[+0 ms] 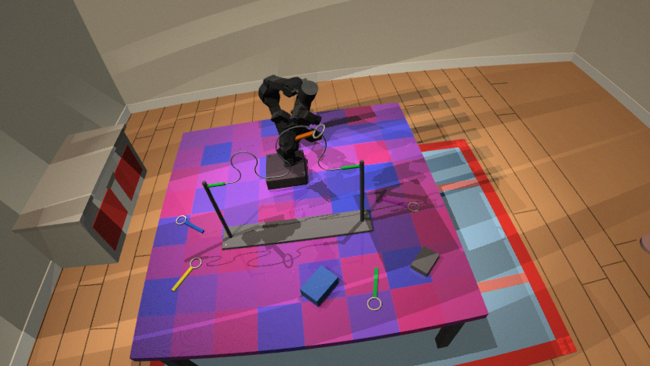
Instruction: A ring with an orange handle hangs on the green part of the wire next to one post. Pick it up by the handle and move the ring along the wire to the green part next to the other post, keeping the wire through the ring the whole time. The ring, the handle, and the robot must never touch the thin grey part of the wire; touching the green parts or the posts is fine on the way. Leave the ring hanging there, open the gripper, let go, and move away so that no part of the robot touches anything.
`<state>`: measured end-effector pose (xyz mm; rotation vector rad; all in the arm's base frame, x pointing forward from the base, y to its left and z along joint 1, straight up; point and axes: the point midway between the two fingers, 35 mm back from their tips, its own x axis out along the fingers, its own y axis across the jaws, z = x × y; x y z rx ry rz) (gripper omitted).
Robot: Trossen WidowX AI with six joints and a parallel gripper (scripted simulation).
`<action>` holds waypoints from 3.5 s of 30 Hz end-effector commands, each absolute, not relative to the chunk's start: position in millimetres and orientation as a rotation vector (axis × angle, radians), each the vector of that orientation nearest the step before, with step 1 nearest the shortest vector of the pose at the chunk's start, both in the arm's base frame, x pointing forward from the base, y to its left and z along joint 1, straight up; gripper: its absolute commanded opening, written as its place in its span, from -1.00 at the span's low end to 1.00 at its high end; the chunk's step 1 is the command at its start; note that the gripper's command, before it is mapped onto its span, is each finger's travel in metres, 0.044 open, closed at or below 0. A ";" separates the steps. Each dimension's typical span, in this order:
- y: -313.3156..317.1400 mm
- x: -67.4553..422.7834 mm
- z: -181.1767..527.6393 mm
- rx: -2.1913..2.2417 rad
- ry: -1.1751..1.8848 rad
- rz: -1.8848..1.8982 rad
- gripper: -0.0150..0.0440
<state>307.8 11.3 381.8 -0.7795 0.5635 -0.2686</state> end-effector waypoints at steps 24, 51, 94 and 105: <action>6.3 307.1 389.6 -1.109 0.583 -0.348 -1.00; 4.5 306.8 398.9 -1.431 0.590 -0.427 -1.00; 7.2 307.1 412.1 -1.943 0.578 -0.555 -1.00; 4.5 306.7 408.7 -2.010 0.574 -0.572 -1.00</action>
